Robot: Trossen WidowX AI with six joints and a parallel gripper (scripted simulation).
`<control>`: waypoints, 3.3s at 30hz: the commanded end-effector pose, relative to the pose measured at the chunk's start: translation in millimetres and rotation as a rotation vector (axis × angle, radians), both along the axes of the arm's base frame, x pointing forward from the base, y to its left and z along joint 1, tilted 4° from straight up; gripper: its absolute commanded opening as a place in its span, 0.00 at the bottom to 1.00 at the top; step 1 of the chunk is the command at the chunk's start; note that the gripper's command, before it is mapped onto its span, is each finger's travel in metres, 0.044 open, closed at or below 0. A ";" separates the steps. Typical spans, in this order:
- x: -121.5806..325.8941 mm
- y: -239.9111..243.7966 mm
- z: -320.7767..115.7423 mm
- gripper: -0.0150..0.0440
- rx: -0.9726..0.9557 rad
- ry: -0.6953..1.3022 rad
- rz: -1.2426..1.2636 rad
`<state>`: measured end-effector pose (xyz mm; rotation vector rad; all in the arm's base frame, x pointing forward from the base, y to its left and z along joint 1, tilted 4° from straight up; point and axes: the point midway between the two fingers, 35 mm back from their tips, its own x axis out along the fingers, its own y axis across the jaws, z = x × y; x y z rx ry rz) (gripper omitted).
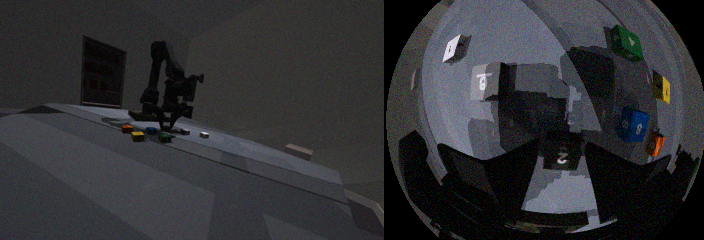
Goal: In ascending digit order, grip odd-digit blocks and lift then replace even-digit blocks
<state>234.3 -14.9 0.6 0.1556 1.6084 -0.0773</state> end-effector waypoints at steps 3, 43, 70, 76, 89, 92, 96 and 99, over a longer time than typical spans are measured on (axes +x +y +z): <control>-0.2 -0.4 -1.0 0.86 -0.004 0.002 -0.003; 72.4 -49.0 117.7 0.46 -0.008 -0.003 -0.003; 101.6 -73.5 20.5 0.93 -0.009 -0.005 -0.003; 101.3 -73.1 10.6 0.93 -0.009 -0.005 -0.003; 100.2 -72.2 -6.5 0.89 -0.009 -0.005 -0.003; 100.2 -72.2 -6.5 0.75 -0.009 -0.005 -0.003; 100.2 -72.2 -6.5 0.58 -0.009 -0.005 -0.003; 100.2 -72.2 -6.5 0.46 -0.009 -0.005 -0.003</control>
